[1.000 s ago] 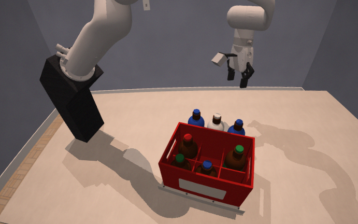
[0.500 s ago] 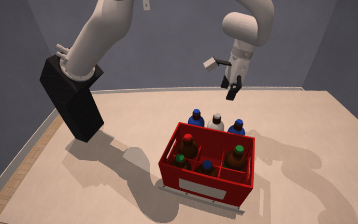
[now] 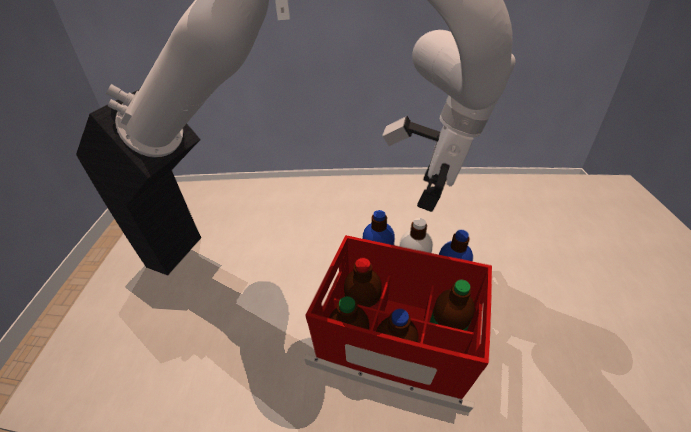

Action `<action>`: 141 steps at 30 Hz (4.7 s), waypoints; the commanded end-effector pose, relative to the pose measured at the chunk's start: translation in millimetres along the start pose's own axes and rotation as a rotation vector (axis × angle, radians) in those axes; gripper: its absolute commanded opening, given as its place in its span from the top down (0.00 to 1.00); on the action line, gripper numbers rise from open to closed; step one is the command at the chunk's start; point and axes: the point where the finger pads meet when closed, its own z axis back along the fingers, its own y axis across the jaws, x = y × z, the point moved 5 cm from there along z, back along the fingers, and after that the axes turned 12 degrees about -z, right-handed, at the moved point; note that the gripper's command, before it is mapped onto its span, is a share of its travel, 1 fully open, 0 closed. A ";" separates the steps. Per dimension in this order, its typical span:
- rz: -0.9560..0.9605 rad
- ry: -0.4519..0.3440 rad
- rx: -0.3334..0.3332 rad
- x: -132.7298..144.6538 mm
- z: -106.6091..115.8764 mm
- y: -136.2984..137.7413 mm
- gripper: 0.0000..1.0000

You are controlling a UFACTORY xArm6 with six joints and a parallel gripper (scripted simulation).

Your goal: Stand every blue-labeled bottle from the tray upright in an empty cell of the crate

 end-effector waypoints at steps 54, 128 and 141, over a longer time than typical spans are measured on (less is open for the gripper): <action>-0.803 -0.205 0.153 13.8 14.5 -165.5 1.00; -0.878 -0.199 0.162 -104.1 -5.3 -40.7 0.35; -0.878 -0.199 0.162 -104.1 -5.3 -40.7 0.35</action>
